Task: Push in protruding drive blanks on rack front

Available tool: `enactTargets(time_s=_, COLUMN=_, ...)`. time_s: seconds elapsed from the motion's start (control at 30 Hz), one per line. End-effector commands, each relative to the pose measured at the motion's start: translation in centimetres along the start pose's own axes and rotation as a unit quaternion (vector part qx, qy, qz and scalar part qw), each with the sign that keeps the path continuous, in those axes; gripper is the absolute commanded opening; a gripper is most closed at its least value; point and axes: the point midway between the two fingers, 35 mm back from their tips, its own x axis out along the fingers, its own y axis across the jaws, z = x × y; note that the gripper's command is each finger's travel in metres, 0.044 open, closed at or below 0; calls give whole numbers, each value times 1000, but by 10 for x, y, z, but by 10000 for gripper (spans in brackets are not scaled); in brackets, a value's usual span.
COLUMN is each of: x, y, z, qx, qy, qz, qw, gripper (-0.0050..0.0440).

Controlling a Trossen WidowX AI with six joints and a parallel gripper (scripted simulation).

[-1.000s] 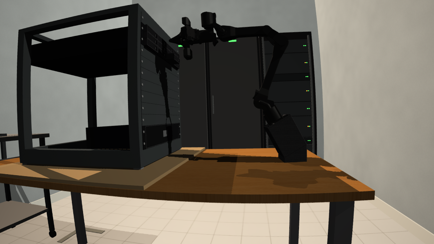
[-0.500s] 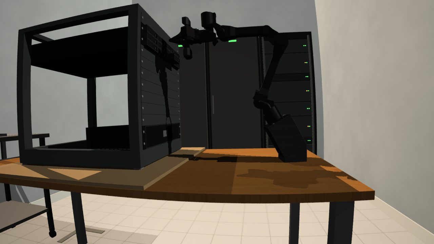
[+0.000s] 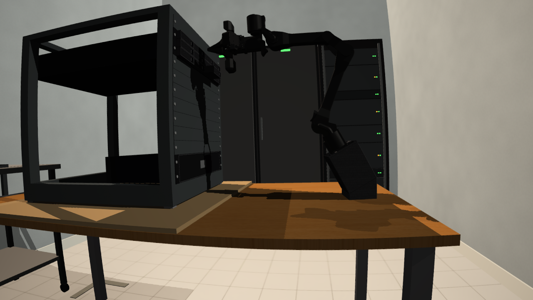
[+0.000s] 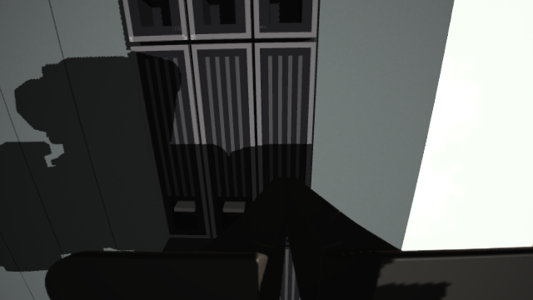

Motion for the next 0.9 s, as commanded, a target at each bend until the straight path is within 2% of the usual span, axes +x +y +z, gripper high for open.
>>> enactTargets(time_s=0.0, x=-2, y=-12, z=1, qx=-2, qy=-1, qz=-14, qw=1000, gripper=-50)
enactTargets(time_s=0.33, x=8, y=-14, z=1, qx=-2, qy=-1, qz=-14, qw=1000, gripper=-50)
enactTargets(time_s=0.87, x=8, y=-14, z=1, qx=-2, qy=-1, qz=-14, qw=1000, gripper=-50)
